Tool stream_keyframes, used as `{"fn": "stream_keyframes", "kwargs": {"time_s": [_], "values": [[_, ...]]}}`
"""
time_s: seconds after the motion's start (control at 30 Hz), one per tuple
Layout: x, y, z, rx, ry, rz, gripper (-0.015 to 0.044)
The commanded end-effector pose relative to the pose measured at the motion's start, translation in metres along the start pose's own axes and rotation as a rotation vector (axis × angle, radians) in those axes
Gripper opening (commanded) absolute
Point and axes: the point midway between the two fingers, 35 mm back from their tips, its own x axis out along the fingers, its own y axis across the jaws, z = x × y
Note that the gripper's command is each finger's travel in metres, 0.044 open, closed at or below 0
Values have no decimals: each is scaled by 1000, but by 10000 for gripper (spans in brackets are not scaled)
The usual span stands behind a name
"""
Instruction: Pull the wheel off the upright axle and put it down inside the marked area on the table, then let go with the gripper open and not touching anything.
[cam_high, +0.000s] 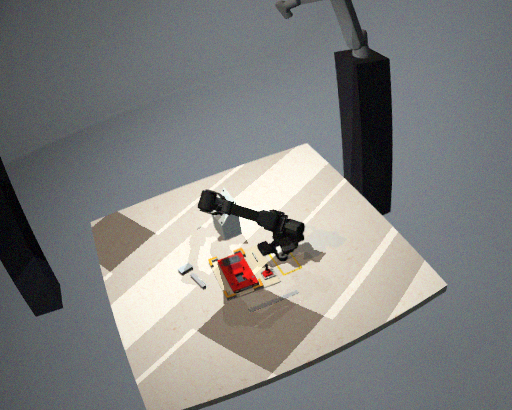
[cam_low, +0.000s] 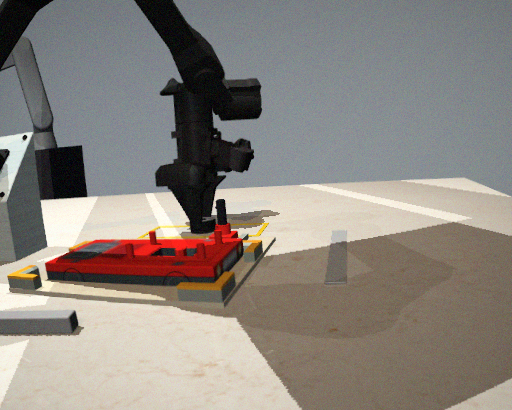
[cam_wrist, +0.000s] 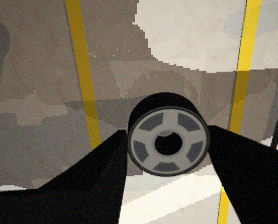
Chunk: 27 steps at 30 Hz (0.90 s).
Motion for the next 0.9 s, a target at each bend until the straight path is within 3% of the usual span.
{"fn": "stream_keyframes", "kwargs": {"time_s": [0.0, 0.23, 0.47, 0.6, 0.63, 0.77, 0.87], "values": [[-1, 0, 0, 0, 0, 0, 105], [-3, 0, 0, 0, 0, 0, 289], [-59, 1, 0, -4, -8, 2, 300], [-61, 1, -1, -4, -8, 2, 300], [-55, 1, -2, -8, -13, 1, 326], [-84, -14, -41, -10, -10, 7, 431], [-102, -30, -75, -9, -5, 4, 440]]}}
